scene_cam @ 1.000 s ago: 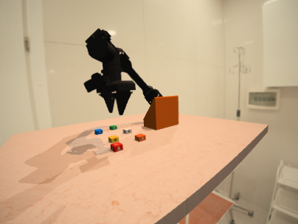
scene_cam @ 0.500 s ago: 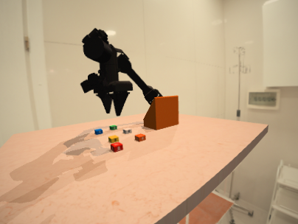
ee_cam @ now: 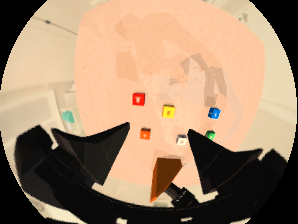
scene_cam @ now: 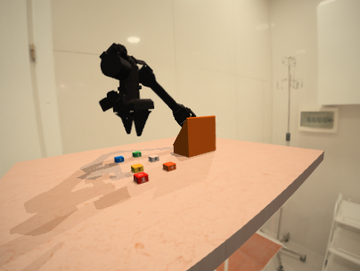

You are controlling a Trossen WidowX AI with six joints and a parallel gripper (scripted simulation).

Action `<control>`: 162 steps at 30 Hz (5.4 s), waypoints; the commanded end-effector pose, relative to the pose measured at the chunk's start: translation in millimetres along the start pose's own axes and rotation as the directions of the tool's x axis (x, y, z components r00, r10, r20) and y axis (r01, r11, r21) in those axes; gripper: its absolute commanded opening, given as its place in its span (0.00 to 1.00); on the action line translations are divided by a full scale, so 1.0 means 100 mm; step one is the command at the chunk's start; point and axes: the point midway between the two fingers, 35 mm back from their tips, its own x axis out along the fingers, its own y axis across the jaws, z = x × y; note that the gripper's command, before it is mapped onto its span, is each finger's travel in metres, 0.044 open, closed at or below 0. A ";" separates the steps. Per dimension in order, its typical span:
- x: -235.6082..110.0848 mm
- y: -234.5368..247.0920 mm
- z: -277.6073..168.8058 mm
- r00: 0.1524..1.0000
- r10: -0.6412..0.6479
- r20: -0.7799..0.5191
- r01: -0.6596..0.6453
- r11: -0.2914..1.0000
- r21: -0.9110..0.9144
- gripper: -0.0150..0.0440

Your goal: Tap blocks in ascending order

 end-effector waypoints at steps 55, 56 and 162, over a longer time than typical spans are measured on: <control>0.01 -1.94 0.06 1.000 -0.012 0.004 0.012 1.000 -0.007 0.93; 0.01 -1.94 0.06 1.000 -0.012 0.004 0.012 1.000 -0.007 0.93; 0.01 -1.94 0.06 1.000 -0.012 0.004 0.012 1.000 -0.007 0.29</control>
